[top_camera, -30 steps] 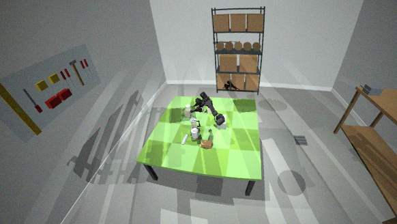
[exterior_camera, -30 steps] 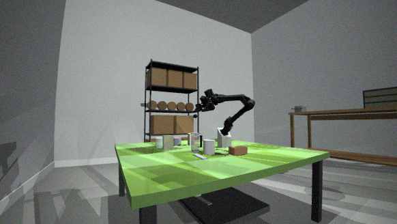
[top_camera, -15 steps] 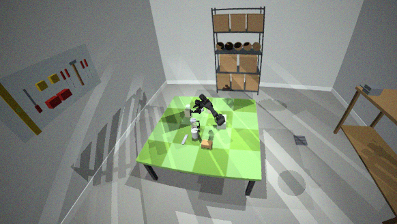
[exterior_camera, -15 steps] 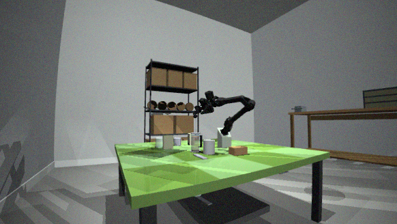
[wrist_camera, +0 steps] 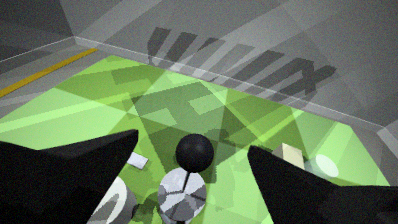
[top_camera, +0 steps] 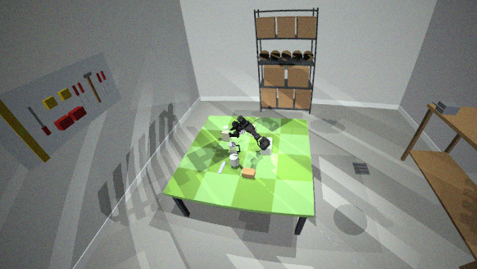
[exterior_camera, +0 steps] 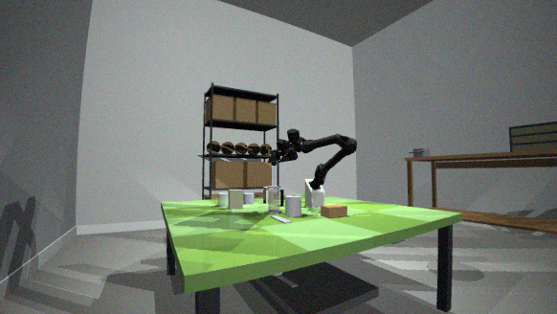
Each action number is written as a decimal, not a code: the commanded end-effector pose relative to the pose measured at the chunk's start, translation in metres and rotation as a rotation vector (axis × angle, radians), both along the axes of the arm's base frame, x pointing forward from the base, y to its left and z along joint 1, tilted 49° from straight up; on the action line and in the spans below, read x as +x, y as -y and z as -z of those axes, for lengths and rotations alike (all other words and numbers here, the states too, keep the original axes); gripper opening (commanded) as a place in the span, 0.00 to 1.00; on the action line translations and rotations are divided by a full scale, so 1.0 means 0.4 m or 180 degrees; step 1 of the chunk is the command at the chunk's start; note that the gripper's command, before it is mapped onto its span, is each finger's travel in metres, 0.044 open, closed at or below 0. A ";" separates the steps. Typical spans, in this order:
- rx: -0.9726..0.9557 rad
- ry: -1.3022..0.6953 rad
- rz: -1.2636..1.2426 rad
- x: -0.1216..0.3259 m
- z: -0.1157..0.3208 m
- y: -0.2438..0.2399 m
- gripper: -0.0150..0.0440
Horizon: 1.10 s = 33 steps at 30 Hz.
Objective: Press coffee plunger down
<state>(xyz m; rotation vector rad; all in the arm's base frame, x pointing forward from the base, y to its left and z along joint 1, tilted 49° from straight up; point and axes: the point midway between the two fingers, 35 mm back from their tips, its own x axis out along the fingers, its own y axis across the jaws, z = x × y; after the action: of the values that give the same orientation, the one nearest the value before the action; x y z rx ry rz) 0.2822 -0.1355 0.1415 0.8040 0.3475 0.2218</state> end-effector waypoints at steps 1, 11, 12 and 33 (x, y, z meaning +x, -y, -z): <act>0.0039 -0.0019 0.0012 0.005 0.008 -0.006 1.00; 0.0039 -0.0019 0.0012 0.005 0.008 -0.006 0.56; 0.0039 -0.0019 0.0012 0.005 0.008 -0.006 0.51; 0.0029 -0.0037 0.0006 0.017 0.035 -0.023 0.46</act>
<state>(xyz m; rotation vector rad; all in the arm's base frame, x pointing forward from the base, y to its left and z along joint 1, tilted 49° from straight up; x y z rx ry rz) 0.2878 -0.1320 0.1370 0.8047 0.3389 0.2191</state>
